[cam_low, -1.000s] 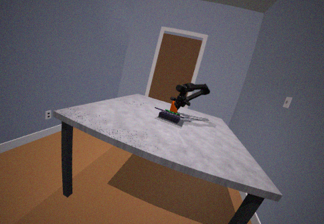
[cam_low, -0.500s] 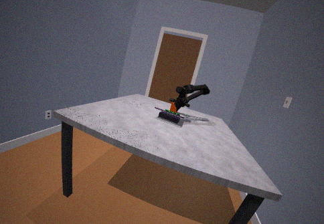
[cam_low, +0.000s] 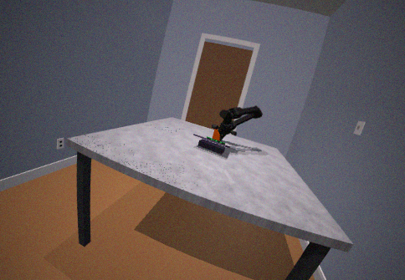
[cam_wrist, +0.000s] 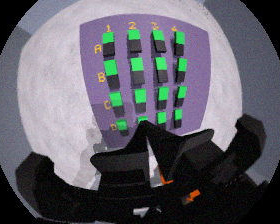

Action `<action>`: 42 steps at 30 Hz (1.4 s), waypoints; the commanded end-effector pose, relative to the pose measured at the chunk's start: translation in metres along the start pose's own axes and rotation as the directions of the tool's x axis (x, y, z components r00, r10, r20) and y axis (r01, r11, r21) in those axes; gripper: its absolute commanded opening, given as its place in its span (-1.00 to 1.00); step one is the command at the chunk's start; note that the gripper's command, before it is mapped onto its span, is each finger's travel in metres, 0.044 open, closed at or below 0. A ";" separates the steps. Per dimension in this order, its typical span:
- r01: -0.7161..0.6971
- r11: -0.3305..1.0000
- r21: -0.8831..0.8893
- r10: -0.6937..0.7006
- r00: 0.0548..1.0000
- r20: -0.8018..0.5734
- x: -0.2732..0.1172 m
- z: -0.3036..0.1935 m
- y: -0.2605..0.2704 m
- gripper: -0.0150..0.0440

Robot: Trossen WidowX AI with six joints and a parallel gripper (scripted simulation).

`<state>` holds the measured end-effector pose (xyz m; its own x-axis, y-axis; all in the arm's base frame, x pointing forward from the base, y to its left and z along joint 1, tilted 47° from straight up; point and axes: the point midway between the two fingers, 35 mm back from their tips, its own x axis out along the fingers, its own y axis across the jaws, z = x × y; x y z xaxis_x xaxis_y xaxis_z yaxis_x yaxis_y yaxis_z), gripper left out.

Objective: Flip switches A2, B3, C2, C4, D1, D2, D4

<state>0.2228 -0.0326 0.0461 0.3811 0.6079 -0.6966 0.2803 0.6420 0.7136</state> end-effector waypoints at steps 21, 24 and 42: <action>-0.006 1.000 0.010 0.006 1.000 -0.004 0.002 -0.001 0.000 -0.49; -0.006 1.000 0.010 0.006 1.000 -0.004 0.003 -0.001 0.000 -0.49; -0.006 1.000 0.010 0.006 1.000 -0.004 0.005 -0.001 0.000 -0.49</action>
<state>0.2239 -0.0305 0.0434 0.3807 0.6084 -0.6964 0.2816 0.6411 0.7140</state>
